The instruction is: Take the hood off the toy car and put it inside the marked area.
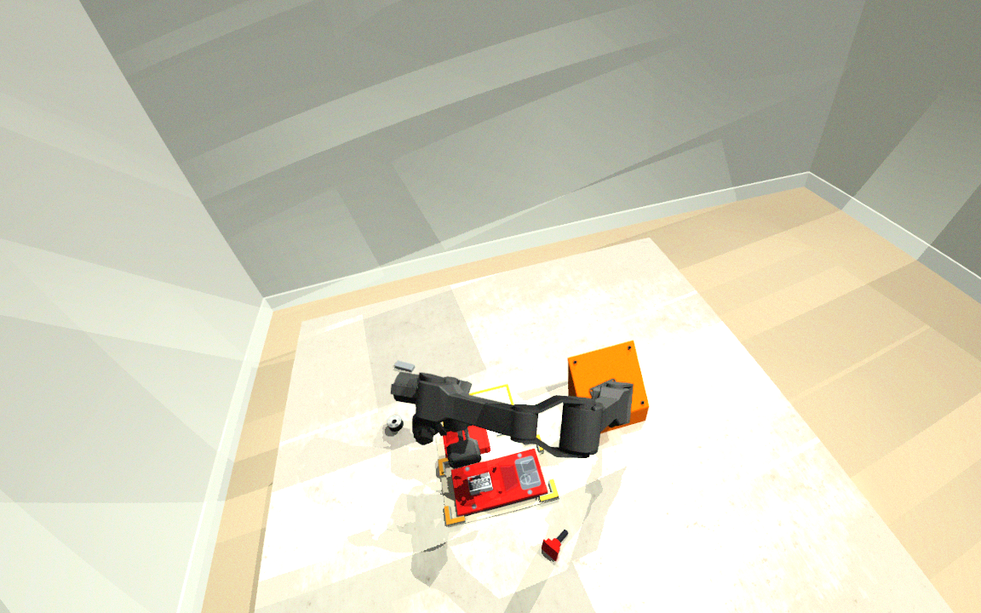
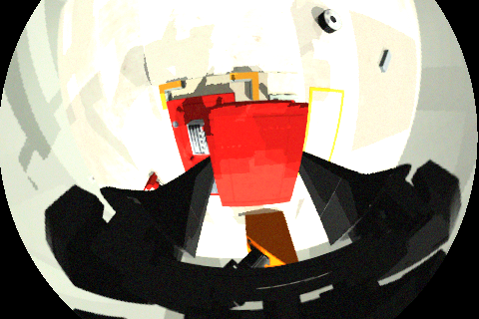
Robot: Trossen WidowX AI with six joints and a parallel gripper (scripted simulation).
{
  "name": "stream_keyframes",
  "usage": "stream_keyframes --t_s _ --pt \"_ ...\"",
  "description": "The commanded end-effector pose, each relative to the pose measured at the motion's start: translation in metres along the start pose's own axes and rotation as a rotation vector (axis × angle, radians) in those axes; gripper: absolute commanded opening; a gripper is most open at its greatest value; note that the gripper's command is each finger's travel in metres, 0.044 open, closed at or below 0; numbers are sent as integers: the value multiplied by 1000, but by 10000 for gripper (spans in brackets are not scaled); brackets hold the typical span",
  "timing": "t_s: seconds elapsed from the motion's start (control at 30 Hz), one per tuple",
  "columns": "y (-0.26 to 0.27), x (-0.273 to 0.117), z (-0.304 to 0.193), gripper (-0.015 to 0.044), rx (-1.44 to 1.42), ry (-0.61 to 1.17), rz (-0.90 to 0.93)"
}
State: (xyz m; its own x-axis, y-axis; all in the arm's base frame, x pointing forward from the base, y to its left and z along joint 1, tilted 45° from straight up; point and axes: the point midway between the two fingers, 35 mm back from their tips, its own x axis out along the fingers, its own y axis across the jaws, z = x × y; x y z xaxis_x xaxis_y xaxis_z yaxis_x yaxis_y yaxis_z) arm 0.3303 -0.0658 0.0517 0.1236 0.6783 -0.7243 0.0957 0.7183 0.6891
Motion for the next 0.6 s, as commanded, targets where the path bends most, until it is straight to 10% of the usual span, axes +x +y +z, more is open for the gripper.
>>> stream_keyframes --t_s 0.0,0.57 --pt "-22 -1 1 0 -2 0 -8" --pt "-92 -3 -10 0 -5 0 -10"
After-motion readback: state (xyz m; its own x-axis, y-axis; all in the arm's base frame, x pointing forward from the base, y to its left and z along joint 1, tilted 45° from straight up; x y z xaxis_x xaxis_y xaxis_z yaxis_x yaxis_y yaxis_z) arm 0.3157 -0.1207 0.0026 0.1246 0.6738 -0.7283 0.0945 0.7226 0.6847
